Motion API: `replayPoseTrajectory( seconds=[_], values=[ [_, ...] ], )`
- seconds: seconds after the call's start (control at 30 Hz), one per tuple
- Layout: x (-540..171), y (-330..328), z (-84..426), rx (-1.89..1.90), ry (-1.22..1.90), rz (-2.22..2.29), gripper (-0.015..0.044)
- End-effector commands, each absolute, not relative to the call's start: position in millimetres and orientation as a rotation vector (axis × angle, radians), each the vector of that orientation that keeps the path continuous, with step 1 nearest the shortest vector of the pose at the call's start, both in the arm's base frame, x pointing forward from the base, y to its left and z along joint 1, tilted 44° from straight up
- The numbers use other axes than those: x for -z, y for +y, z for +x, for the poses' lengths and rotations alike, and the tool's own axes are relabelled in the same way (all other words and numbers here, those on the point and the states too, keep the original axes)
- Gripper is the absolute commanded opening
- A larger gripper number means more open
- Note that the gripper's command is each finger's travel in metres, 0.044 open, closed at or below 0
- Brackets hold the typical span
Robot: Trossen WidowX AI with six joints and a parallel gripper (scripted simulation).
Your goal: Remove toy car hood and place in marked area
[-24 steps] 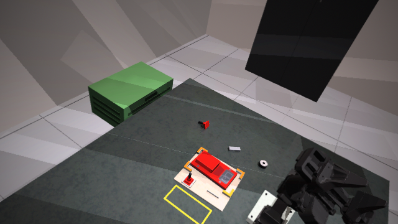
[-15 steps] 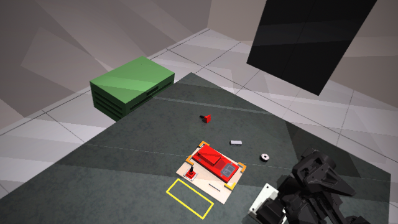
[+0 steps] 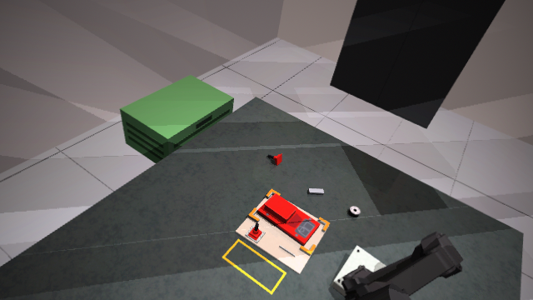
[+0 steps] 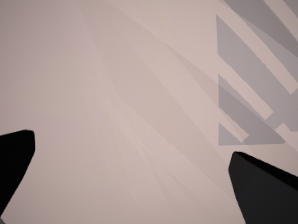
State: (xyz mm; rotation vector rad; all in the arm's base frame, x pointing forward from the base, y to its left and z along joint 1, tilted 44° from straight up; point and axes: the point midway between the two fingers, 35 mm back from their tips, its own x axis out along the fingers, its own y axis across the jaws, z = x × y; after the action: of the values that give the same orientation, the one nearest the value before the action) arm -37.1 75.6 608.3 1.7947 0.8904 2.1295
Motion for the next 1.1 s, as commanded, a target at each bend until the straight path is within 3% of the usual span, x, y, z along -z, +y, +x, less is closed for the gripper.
replayPoseTrajectory(
  seconds=[0.0, 0.23, 0.5, 1.07],
  values=[
    [-600.2, 125.6, 1.6, -1.912, 0.785, 1.736, 0.044],
    [-568.7, 191.3, 91.4, -1.534, 0.619, 1.579, 0.044],
    [-520.7, 219.5, 190.7, -1.201, 0.511, 1.384, 0.044],
    [-360.3, 160.9, 382.6, -0.594, 0.6, 0.901, 0.044]
  ],
)
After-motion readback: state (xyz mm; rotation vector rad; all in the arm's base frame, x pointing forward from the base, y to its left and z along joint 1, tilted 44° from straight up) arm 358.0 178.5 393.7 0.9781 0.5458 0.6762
